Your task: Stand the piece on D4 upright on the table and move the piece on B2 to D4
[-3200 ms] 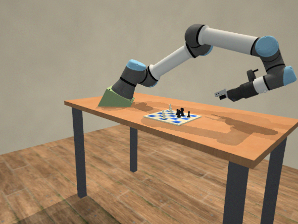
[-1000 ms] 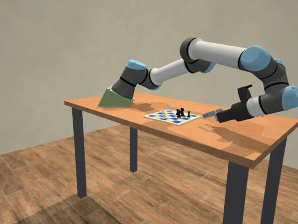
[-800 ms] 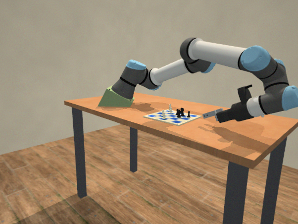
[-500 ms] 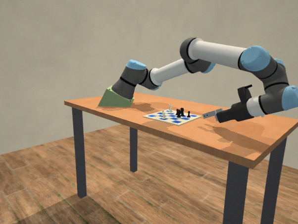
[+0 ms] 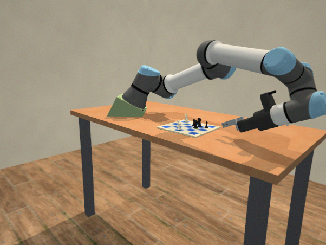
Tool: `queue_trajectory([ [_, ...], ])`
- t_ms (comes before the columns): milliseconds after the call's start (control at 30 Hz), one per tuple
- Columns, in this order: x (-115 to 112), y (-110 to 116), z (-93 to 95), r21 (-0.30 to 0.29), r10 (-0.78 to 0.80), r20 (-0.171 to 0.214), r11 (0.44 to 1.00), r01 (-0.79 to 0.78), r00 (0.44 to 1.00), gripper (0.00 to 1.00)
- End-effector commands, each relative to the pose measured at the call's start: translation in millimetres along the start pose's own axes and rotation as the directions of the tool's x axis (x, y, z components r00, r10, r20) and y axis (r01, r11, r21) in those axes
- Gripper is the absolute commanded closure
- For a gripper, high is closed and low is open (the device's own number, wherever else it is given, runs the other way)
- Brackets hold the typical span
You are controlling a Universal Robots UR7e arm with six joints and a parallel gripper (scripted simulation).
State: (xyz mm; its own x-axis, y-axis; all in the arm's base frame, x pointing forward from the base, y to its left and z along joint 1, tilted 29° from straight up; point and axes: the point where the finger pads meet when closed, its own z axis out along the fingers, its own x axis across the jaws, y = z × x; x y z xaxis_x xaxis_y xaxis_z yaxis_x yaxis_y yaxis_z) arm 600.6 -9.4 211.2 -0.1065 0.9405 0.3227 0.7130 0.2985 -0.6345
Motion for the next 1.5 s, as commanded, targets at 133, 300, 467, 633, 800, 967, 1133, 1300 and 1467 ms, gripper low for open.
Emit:
queue_trajectory([
  [133,-0.2,-49.9,-25.7,-0.003,0.000,0.001,1.000,0.000,1.000,0.00],
  [300,-0.2,-69.9,-35.8,-0.003,0.000,0.001,1.000,0.000,1.000,0.00],
  [467,-0.2,-73.6,-37.6,-0.003,0.000,0.001,1.000,0.000,1.000,0.00],
  [633,-0.1,-70.4,-36.1,-0.004,0.001,0.002,1.000,-0.001,1.000,0.00],
  [800,-0.5,-71.0,-36.2,-0.007,0.003,0.000,1.000,-0.003,1.000,0.00],
  [967,-1.4,-72.1,-36.3,-0.012,0.006,-0.003,1.000,-0.006,1.000,0.00],
  [1133,-4.0,-75.8,-36.6,-0.027,0.016,-0.012,1.000,-0.016,1.000,0.00],
  [1300,-8.6,-82.3,-36.9,-0.054,0.034,-0.028,0.998,-0.035,0.999,0.00],
  [1467,-15.0,-91.8,-36.7,-0.093,0.059,-0.052,0.994,-0.063,0.997,0.00],
])
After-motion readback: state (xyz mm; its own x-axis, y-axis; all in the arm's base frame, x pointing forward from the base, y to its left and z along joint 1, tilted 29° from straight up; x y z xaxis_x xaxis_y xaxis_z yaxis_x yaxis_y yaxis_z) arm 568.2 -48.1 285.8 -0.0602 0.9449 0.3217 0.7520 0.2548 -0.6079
